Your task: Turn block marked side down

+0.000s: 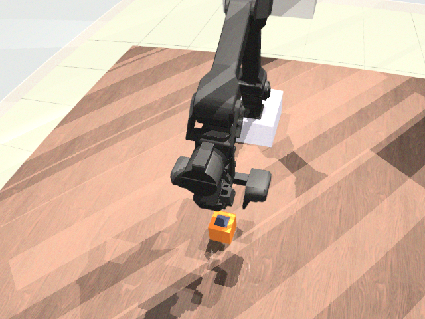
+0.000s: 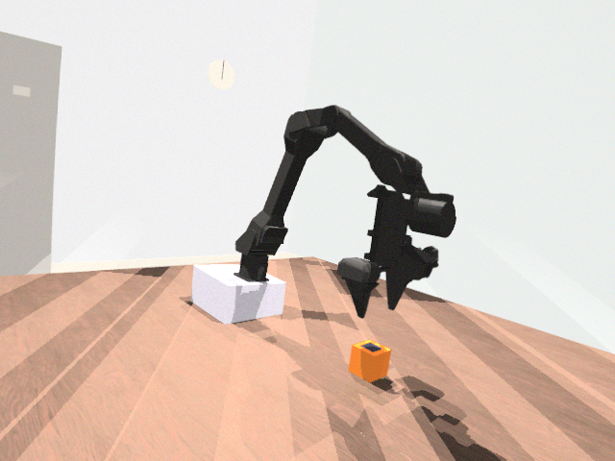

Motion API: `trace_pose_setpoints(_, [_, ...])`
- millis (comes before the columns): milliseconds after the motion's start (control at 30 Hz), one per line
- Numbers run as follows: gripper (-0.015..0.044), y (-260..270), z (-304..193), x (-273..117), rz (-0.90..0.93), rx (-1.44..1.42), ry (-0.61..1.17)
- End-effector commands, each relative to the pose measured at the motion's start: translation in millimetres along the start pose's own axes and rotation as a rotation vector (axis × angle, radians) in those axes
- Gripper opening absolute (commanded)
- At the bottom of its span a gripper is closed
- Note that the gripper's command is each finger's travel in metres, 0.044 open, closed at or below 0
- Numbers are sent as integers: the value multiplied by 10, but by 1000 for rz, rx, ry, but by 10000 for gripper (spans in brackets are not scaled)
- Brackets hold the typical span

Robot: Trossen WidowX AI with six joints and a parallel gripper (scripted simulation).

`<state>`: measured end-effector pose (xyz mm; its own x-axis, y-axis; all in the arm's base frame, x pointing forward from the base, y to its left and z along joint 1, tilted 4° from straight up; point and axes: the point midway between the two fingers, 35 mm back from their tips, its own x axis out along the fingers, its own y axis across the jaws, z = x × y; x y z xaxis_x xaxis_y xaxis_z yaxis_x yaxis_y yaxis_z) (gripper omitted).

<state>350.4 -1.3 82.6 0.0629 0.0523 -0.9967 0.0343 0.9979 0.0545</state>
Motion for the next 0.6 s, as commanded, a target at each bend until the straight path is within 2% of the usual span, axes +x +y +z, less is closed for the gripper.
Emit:
trace_pose_setpoints(0, [440,-11,4,3,3,23,3])
trace_pose_setpoints(100, [440,-19,11,298,3,23,3])
trace_pose_setpoints(567, [440,-29,22,549,3,23,3])
